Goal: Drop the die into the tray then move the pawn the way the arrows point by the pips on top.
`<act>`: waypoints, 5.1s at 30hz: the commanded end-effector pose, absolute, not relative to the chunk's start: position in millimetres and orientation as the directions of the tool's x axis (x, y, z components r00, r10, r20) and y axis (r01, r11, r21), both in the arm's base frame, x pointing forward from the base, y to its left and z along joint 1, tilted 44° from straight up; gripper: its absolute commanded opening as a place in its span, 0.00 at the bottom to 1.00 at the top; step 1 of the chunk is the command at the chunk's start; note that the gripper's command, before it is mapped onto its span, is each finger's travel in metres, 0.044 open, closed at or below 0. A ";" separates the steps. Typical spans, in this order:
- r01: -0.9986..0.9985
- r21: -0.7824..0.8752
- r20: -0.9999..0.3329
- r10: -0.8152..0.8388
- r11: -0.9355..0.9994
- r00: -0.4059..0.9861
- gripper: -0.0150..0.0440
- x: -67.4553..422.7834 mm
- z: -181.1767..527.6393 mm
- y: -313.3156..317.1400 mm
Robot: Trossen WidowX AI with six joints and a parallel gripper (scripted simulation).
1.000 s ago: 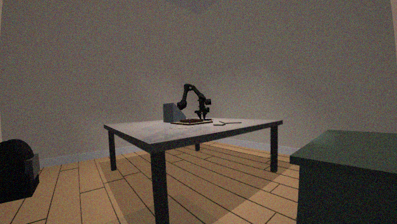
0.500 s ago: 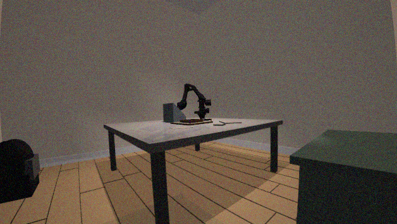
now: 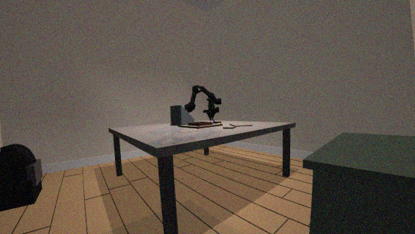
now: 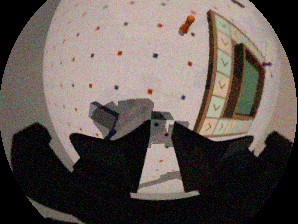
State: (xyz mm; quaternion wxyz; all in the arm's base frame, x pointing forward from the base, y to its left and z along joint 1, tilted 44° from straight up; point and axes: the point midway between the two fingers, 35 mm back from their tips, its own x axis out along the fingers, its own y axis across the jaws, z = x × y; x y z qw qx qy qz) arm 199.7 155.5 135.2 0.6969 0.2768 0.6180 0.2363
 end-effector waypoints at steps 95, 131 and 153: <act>0.987 -0.084 -0.975 0.215 -0.138 -0.053 0.25 257.6 -5.0 -48.5; 0.983 0.015 -0.997 -0.078 -0.181 0.001 0.39 269.3 38.4 -51.9; 0.987 -0.013 -0.767 0.635 -0.161 0.093 1.00 263.7 20.9 -67.4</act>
